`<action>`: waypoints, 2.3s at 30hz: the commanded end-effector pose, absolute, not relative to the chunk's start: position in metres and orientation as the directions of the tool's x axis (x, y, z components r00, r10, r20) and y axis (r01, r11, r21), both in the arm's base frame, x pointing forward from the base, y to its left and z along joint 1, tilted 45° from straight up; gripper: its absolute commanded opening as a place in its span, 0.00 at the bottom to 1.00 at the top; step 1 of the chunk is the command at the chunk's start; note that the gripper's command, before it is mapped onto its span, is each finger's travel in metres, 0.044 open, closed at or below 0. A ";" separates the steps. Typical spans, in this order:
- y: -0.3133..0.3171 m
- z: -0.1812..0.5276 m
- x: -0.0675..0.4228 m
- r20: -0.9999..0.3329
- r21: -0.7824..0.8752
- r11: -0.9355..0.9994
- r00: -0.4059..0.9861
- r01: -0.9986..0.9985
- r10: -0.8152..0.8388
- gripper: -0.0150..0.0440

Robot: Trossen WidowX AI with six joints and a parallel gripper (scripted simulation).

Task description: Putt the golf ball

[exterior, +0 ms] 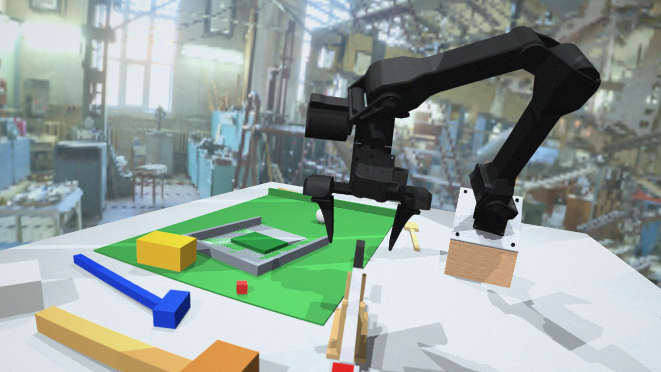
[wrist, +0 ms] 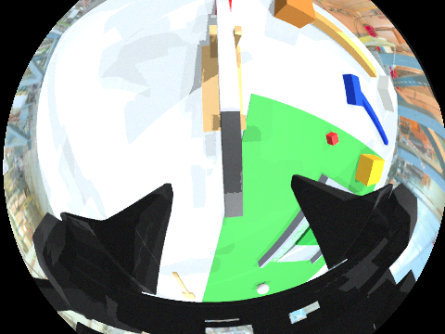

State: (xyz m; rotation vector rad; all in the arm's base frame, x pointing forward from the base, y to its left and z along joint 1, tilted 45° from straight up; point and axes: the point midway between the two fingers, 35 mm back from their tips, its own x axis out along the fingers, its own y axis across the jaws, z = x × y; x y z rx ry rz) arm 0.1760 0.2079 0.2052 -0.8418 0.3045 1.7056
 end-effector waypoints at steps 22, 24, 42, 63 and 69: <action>0.238 0.175 0.173 -0.669 -0.218 -0.311 -0.090 -0.925 0.737 1.00; 0.240 0.173 0.172 -0.669 -0.218 -0.311 -0.090 -0.925 0.738 1.00; 0.239 0.176 0.172 -0.667 -0.225 -0.315 -0.090 -0.922 0.740 0.31; 0.181 0.231 0.182 -0.676 -0.220 -0.319 -0.091 -0.922 0.731 0.25; 0.172 0.237 0.182 -0.680 -0.213 -0.312 -0.088 -0.926 0.728 0.25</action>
